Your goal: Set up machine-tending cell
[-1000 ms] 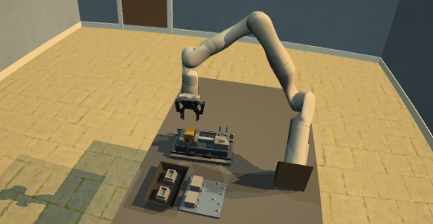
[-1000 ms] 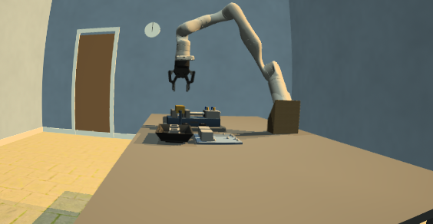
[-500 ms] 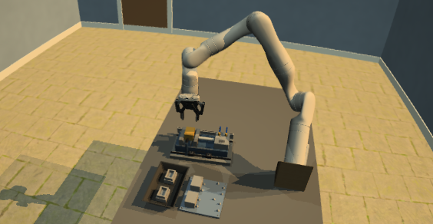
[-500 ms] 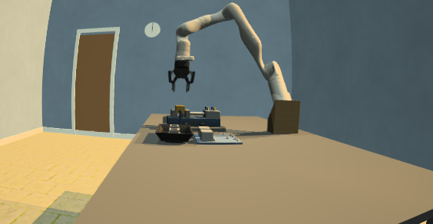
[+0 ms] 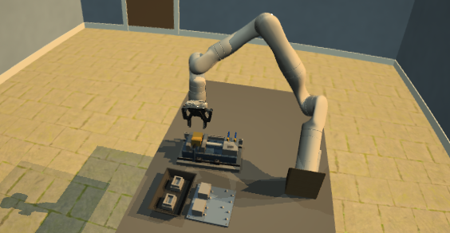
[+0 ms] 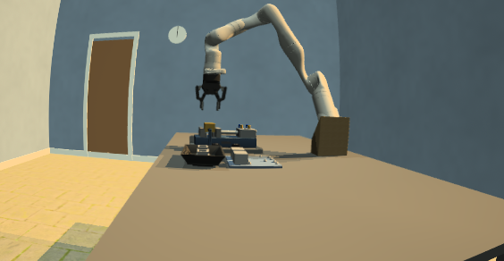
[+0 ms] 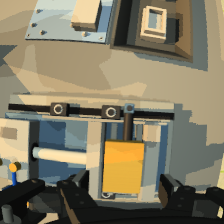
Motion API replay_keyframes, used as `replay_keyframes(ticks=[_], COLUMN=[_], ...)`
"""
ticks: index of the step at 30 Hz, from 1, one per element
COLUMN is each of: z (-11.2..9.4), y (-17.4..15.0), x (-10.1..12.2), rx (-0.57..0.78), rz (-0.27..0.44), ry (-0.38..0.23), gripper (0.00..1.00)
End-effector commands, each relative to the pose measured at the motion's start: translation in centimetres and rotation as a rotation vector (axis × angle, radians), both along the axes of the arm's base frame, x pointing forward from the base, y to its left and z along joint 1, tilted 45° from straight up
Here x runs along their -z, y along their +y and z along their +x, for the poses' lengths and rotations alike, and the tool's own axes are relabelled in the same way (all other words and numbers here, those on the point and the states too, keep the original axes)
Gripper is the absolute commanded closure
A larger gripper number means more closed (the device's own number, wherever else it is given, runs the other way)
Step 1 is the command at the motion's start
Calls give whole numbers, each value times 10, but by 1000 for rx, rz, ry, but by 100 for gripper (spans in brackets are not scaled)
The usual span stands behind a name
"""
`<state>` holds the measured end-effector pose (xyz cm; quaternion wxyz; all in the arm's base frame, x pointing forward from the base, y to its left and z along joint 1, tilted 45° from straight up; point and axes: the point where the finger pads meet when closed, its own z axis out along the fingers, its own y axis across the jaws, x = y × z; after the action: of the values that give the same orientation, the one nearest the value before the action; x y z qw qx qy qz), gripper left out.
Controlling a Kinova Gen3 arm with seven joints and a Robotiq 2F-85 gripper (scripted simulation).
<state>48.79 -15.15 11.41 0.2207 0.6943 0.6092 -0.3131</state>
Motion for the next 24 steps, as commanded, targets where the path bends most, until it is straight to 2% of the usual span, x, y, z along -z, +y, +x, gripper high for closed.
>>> replay_keyframes(ticks=[1,24], z=[-1,-7], y=[-3,-27], x=[3,28], rx=[1,1], rz=[-1,-1], ry=[1,1], gripper=[33,33])
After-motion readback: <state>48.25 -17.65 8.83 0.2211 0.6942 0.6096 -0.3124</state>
